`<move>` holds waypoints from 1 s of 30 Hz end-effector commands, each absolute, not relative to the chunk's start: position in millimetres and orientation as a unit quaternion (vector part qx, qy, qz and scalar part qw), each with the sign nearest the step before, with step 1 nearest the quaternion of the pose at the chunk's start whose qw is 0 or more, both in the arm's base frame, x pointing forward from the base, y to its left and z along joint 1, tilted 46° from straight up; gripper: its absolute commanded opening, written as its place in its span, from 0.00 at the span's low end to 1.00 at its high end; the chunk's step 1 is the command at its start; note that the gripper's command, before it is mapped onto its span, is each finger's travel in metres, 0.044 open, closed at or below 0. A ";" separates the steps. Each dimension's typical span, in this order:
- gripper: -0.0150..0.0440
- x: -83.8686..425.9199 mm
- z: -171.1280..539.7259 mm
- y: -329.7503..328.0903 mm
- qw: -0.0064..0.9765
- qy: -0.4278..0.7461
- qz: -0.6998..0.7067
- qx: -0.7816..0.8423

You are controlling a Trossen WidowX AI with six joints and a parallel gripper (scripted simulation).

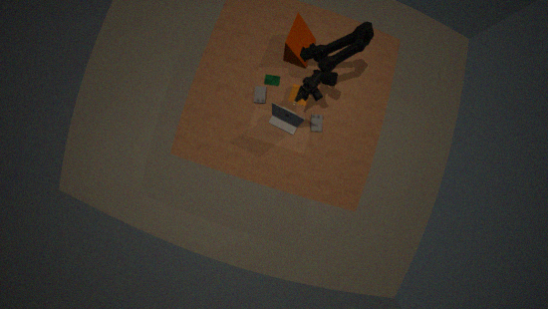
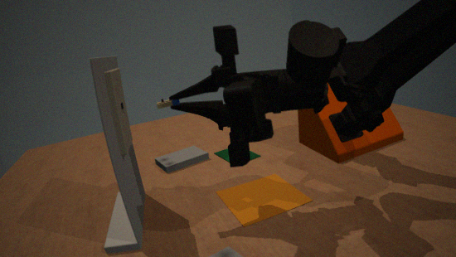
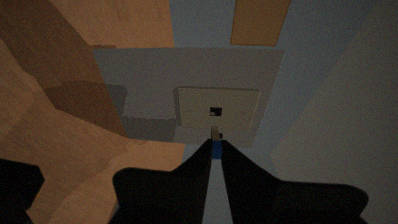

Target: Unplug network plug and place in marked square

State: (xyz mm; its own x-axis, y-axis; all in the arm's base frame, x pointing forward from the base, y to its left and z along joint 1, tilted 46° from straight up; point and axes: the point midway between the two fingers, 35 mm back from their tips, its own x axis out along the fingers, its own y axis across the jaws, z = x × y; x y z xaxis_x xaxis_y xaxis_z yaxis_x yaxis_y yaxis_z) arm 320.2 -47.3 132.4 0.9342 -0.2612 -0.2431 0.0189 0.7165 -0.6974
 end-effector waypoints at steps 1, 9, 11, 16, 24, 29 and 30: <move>0.25 319.5 136.3 -51.8 0.912 0.164 -0.076 -0.369; 0.25 313.0 149.6 -69.1 0.911 0.165 -0.076 -0.369; 0.25 310.9 152.9 -73.2 0.911 0.166 -0.076 -0.369; 0.25 304.7 161.3 -82.9 0.911 0.166 -0.076 -0.369; 0.25 296.6 169.7 -92.3 0.911 0.167 -0.075 -0.370; 0.25 296.2 150.5 -87.0 0.895 0.198 -0.019 -0.400; 0.25 295.8 146.2 -85.7 0.891 0.204 -0.005 -0.406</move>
